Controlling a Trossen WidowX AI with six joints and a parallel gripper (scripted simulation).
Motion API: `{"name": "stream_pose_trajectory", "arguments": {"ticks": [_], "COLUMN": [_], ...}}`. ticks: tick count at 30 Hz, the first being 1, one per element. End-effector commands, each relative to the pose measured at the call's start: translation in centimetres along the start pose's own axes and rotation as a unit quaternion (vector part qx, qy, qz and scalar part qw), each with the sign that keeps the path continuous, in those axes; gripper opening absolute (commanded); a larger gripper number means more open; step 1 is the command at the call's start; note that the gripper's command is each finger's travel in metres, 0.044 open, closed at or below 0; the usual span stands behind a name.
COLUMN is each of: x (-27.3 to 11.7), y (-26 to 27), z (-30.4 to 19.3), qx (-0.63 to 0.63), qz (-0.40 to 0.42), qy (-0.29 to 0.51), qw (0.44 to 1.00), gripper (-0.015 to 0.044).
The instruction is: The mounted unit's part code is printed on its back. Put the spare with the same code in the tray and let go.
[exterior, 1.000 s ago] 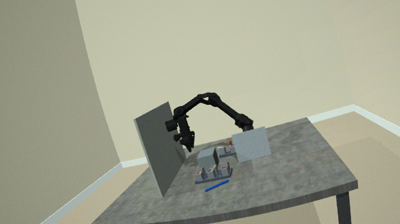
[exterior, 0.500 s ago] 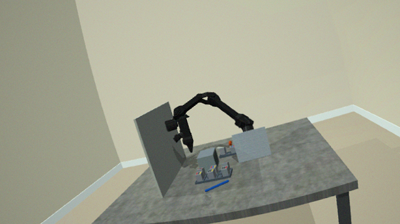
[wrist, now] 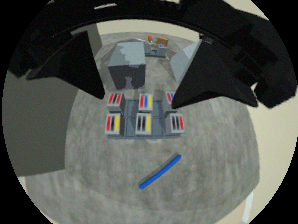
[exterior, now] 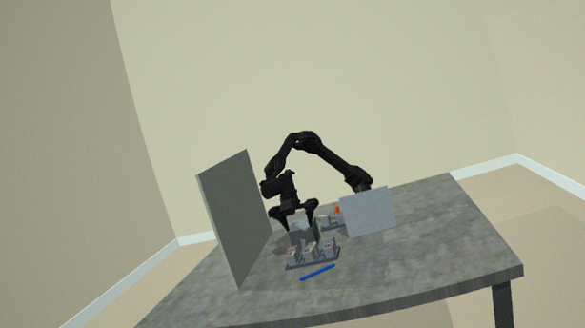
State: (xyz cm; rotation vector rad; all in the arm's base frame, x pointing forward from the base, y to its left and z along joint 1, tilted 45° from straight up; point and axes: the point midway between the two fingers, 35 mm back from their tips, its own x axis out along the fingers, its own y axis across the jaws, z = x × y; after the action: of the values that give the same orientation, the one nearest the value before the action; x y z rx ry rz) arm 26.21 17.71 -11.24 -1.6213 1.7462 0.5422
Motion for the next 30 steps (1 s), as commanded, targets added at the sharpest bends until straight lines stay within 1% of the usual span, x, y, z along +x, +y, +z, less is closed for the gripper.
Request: {"name": "stream_pose_trajectory", "arguments": {"ticks": [1,5,8,10,11,22,30], "x": [0.2,0.2,1.5,3.2,4.0,4.3,5.4], "y": [0.8,0.8,0.9,1.1,1.2,1.2,1.1], "z": [0.7,0.7,0.6,0.4,0.2,0.2,0.3], "qx": [-0.043,-0.043,-0.043,-0.043,-0.043,-0.043,-0.043], "qz": [0.001,0.001,0.001,0.001,0.001,0.001,0.001], "qy": [-0.001,-0.001,-0.001,-0.001,-0.001,-0.001,-0.001], "qw": [0.999,0.999,0.999,0.999,0.999,0.999,0.999], "gripper": [0.044,0.044,0.0361,0.0309,0.03,0.03,0.03]}}
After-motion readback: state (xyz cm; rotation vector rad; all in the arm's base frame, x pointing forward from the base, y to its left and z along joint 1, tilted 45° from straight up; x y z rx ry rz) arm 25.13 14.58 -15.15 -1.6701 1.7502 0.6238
